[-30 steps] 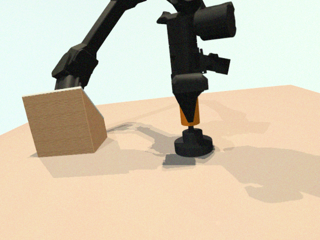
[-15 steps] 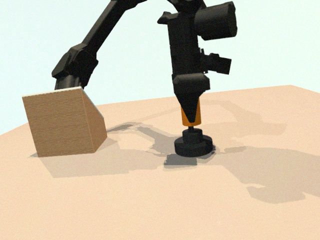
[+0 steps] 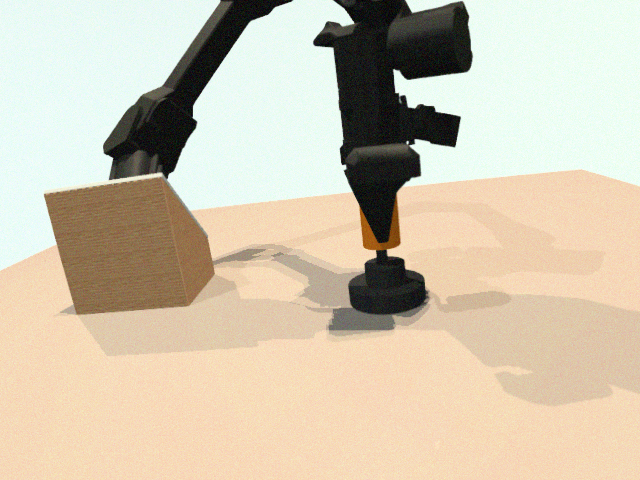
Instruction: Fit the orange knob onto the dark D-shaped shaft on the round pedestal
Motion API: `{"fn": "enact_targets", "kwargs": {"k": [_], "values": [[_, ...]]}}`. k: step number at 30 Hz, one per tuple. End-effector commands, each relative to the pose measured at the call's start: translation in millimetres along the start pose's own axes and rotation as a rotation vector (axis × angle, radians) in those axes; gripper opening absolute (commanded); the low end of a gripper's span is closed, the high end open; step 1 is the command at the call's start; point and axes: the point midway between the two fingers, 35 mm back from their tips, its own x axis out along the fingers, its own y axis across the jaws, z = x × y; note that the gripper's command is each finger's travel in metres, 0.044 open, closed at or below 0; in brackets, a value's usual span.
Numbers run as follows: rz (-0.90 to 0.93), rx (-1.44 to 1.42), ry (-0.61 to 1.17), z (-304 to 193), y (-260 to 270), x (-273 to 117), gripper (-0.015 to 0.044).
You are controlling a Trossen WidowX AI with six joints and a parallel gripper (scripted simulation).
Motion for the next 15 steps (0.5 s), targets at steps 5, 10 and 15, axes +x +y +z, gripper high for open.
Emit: {"fn": "enact_targets", "kwargs": {"k": [5, 10, 15], "values": [[0.0, -0.174, -0.005, 1.1, -1.4, -1.5, 0.0], [0.0, -0.174, -0.005, 0.9, -3.5, -0.8, 0.0], [0.0, -0.174, -0.005, 1.8, -3.5, -0.1, 0.0]]}}
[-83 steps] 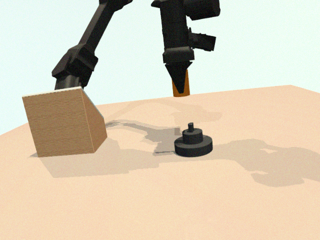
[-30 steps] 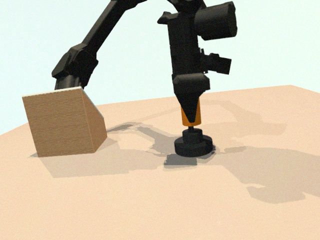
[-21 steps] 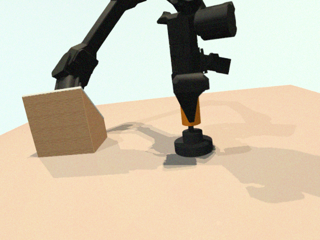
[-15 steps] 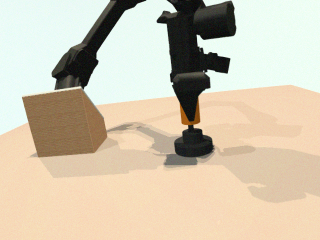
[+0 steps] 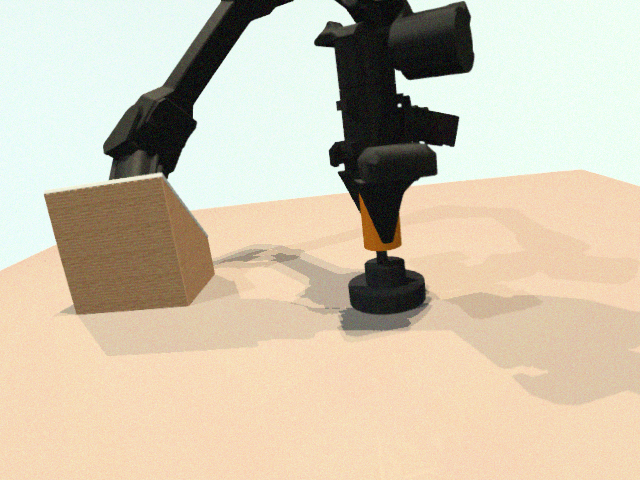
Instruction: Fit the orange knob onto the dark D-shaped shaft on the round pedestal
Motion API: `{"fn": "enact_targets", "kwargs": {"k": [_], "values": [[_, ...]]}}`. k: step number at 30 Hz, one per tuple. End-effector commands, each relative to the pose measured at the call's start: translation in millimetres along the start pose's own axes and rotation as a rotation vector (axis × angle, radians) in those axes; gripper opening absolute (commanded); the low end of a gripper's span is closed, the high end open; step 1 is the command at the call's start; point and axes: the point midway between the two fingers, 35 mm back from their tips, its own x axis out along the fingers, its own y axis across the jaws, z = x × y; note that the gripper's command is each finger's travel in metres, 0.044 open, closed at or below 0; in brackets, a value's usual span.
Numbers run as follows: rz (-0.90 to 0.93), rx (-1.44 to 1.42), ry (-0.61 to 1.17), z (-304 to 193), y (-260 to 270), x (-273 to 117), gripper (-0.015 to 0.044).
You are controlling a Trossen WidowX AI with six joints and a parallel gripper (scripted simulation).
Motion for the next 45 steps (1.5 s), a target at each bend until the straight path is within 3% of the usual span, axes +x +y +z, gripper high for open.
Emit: {"fn": "enact_targets", "kwargs": {"k": [1, 20, 28, 45], "values": [[-0.002, -0.005, -0.006, 0.5, -1.5, 0.6, 0.0], [-0.002, -0.005, -0.006, 0.3, 2.5, -2.8, 0.0], [-0.003, -0.214, -0.006, 0.9, 0.7, -1.6, 0.0], [-0.002, -0.214, -0.006, -0.3, 0.9, 2.3, 0.0]]}}
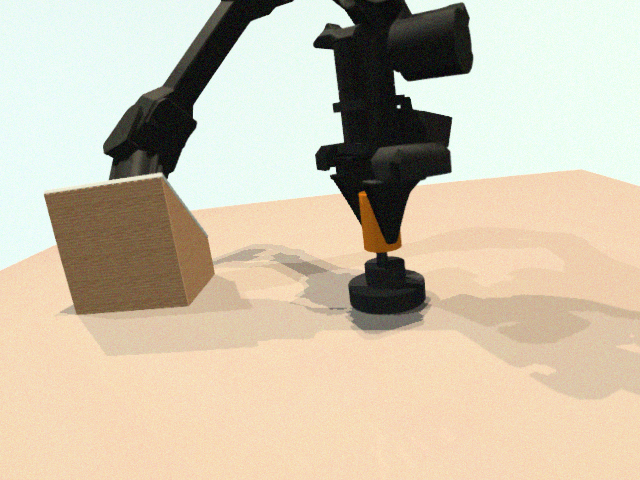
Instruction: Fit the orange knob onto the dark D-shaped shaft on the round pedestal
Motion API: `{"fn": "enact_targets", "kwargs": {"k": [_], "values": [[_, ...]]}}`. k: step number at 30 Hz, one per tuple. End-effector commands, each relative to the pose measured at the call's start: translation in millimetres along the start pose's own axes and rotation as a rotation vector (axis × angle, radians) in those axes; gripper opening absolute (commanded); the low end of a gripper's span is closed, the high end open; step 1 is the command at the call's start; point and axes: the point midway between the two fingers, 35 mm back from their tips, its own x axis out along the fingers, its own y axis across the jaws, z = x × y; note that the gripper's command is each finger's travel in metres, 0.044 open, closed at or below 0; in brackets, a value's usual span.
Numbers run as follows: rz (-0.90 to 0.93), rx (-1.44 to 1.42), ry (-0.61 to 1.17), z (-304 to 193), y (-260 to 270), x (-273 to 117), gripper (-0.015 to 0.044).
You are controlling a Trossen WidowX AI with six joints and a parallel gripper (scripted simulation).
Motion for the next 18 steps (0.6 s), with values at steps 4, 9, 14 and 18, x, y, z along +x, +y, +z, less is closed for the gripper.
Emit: {"fn": "enact_targets", "kwargs": {"k": [4, 9, 14, 18], "values": [[0.002, -0.007, -0.003, 0.3, 1.7, -1.9, 0.0], [0.002, -0.017, -0.003, 1.0, 2.3, -4.7, 0.0], [0.002, -0.176, -0.003, 1.3, 1.5, -4.8, 0.0], [0.001, -0.217, -0.003, 0.9, -0.3, -3.5, 0.0]]}}
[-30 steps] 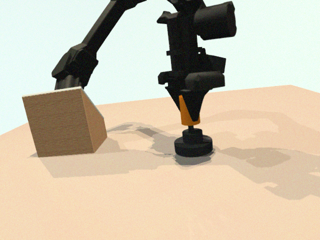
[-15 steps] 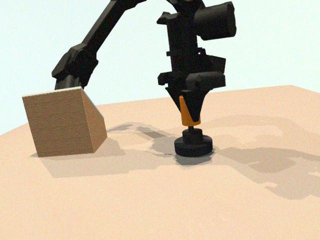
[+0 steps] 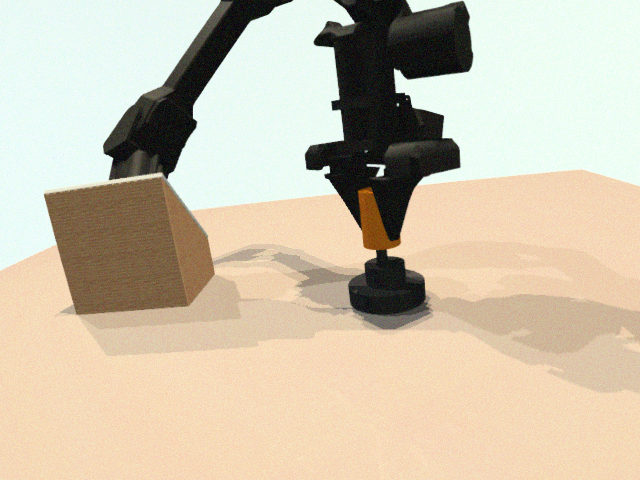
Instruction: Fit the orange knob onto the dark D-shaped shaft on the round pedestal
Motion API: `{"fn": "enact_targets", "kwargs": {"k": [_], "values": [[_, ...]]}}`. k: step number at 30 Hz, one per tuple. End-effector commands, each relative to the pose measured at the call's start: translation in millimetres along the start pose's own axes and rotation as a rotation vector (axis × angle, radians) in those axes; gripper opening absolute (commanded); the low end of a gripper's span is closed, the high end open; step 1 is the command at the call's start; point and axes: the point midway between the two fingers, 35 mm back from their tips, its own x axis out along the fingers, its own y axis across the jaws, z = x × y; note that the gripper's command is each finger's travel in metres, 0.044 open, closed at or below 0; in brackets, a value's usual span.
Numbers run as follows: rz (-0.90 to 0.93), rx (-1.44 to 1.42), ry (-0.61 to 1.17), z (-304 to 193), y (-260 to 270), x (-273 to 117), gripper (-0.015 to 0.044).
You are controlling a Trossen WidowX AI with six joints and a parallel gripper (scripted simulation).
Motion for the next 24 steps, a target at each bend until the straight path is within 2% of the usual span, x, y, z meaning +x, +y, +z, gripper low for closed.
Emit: {"fn": "enact_targets", "kwargs": {"k": [1, 20, 24], "values": [[-0.003, -0.033, -0.005, -0.9, -2.6, -1.0, 0.0], [-0.003, -0.033, -0.005, -0.9, -1.2, -2.4, 0.0], [-0.004, -0.118, -0.005, -0.8, -0.5, -2.6, 0.0]]}}
